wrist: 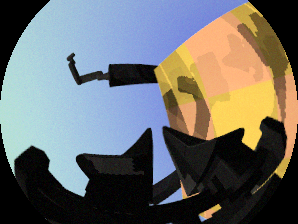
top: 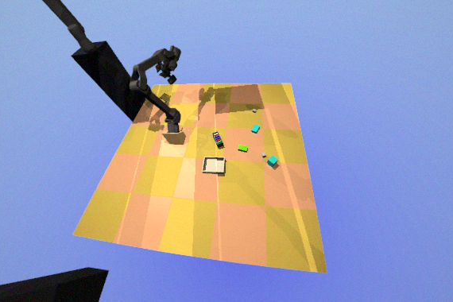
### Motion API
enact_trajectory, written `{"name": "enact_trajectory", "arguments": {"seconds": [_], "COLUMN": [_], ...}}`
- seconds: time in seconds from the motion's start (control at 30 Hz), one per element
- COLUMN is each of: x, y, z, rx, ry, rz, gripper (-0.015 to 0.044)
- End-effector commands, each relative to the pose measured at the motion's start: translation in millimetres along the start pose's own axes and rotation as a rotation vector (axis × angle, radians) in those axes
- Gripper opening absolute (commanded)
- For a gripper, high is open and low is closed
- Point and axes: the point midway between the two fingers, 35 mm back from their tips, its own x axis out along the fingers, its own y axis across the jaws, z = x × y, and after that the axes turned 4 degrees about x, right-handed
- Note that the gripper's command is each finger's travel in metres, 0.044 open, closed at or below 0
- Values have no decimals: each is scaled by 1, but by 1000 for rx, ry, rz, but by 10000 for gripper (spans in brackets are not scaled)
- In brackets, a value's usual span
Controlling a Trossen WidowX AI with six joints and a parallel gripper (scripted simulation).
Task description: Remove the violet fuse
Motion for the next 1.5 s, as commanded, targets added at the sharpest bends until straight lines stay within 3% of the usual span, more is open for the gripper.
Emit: {"name": "enact_trajectory", "arguments": {"seconds": [0.0, 0.23, 0.57, 0.83, 1.1, 1.3, 1.47], "x": [-1, -36, -147, -248, -322, -346, -344], "y": [-50, -146, -280, -352, -391, -403, -402], "z": [39, 89, 96, 37, -64, -148, -153], "rx": [-2, 5, 181, 391, 576, 665, 668], "ry": [-86, -209, -322, -394, -432, -447, -448], "rz": [-156, -434, -773, -954, -1037, -1034, -1032], "gripper": [61, 61, 61, 61, 61, 61, 61]}}
